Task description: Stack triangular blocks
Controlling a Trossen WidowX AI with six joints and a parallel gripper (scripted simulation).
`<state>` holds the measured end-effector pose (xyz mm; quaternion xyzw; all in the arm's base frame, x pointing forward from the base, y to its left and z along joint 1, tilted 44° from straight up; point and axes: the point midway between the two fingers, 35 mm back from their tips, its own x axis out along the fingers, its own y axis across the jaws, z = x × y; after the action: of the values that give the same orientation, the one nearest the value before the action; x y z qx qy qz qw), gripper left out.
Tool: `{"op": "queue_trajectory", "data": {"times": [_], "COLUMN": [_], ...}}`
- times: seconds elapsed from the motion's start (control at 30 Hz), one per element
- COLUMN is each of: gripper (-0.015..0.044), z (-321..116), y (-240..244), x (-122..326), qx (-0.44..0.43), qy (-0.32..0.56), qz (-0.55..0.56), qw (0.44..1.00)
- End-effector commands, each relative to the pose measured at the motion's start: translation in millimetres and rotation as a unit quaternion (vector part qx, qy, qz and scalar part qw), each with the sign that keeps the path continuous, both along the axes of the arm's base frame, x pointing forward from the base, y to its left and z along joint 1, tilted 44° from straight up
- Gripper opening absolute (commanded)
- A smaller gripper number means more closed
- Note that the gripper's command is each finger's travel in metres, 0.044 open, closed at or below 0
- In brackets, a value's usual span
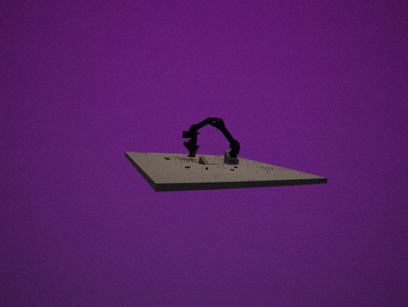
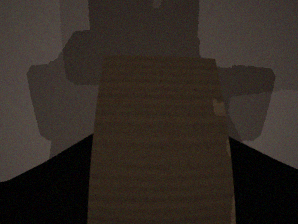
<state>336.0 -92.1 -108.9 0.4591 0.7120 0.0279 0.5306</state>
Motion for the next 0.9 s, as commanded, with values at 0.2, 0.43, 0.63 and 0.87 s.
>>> {"op": "queue_trajectory", "data": {"times": [0.2, 0.43, 0.63, 0.87], "gripper": [0.0000, 0.0000, 0.0000, 0.0000], "z": [0.1, 0.2, 0.2, 0.3], "y": [0.0, 0.0, 0.1, 0.1], "x": [0.4, 0.5, 0.6, 0.8], "qx": [-0.003, -0.005, -0.006, -0.008], "qy": [0.094, 0.156, 0.206, 0.266], "qz": [-0.102, -0.167, -0.222, -0.285], "qw": [0.990, 0.973, 0.953, 0.921]}}
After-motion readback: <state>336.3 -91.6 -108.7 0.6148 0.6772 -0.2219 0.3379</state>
